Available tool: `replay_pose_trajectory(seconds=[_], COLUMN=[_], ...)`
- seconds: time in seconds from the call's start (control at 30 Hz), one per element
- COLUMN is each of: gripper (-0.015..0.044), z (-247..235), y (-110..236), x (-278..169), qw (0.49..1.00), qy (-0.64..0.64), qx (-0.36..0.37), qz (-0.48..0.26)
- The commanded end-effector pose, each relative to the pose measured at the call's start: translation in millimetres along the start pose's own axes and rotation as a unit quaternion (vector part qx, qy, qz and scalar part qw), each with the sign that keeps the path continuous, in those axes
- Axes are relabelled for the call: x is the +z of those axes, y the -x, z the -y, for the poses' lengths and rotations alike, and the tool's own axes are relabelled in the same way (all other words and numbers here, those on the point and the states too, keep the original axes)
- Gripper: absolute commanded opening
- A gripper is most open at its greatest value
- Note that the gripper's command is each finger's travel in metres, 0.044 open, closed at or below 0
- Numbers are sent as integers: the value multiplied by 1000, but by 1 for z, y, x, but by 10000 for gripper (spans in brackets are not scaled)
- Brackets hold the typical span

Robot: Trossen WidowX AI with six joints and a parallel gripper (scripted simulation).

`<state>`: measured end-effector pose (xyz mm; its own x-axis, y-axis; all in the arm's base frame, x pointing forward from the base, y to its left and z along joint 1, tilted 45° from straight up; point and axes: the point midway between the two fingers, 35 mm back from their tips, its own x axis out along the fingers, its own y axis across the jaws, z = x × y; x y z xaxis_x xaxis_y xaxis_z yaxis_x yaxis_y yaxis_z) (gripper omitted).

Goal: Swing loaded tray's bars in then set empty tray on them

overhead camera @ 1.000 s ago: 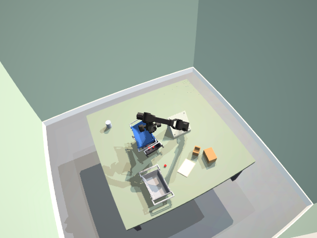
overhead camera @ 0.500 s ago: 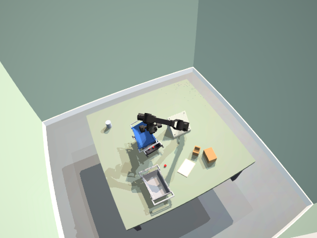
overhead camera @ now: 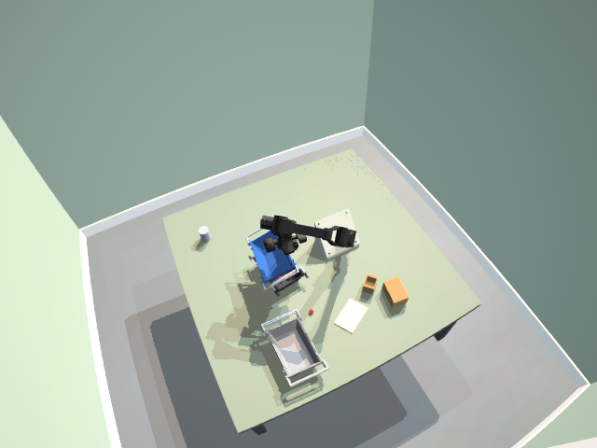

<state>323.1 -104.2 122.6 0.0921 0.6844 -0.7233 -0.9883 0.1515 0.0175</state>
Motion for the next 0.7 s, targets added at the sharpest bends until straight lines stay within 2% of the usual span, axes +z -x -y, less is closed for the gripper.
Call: replay_pose_trajectory(seconds=[0.0,0.67], gripper=[0,0], z=[-1,1], y=[5,-32], x=[0,0], qw=[1000,998], qy=[-3,66], qx=[-8,10], qz=[0,5])
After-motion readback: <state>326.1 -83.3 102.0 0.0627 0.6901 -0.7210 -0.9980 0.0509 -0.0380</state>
